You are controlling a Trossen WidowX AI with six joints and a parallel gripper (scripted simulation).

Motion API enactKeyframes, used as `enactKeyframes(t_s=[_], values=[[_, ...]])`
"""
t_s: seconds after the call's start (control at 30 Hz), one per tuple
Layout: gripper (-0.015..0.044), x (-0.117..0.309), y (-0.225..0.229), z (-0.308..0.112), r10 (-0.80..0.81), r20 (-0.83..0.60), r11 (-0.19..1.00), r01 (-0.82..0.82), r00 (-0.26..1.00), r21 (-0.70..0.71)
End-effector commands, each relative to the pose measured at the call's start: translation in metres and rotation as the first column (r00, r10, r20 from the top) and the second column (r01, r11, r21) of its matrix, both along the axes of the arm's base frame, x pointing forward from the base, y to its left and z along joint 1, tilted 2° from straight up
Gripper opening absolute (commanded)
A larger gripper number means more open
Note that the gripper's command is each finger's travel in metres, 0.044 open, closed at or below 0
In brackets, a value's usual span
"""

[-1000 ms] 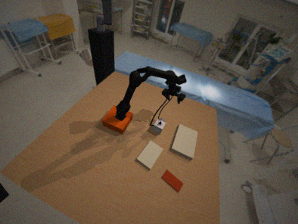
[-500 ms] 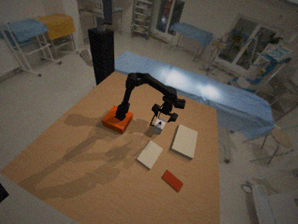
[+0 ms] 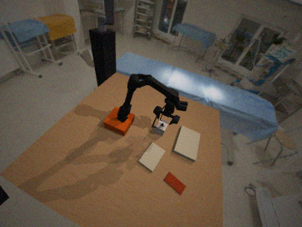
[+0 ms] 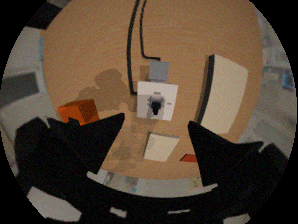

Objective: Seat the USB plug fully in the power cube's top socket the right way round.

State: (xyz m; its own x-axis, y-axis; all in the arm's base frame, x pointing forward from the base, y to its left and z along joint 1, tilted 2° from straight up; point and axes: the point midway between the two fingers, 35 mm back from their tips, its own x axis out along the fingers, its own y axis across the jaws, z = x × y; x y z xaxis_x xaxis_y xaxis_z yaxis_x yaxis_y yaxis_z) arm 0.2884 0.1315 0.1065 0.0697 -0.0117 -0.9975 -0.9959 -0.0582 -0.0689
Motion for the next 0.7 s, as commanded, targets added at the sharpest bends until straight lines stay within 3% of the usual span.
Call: enactKeyframes(t_s=[0.0,0.67], values=[[0.044,-0.001,0.0,-0.006,0.003,-0.009,1.0,-0.003,1.0,-0.001],[0.044,0.0,-0.001,-0.025,0.003,-0.009,1.0,-0.003,1.0,-0.001]])
